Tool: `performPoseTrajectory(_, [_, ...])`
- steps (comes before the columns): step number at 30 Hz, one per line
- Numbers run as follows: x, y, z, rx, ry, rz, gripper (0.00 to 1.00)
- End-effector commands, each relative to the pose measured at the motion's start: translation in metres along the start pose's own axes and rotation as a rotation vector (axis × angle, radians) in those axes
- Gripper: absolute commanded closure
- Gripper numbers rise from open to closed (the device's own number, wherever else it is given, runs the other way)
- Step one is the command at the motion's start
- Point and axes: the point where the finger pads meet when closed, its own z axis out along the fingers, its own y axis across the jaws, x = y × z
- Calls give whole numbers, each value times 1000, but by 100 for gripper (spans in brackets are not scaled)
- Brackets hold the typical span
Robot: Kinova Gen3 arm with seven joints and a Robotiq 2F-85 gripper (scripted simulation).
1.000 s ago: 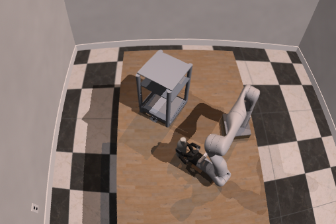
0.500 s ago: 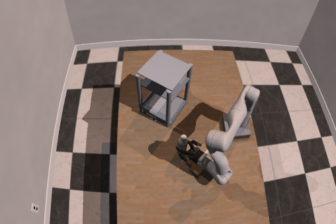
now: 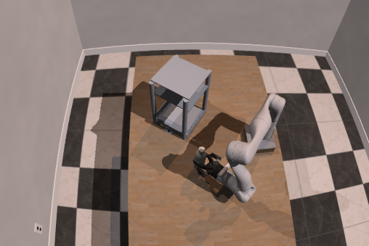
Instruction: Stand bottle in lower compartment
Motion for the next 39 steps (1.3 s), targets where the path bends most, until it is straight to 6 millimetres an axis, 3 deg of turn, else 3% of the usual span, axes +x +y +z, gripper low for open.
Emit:
performPoseTrajectory(1, [1, 0, 0, 0, 0, 2, 100])
performPoseTrajectory(14, [1, -3, 14, 0, 0, 2, 100])
performPoseTrajectory(28, [1, -9, 51, 0, 0, 2, 100])
performPoseTrajectory(39, [1, -10, 56, 0, 0, 2, 100])
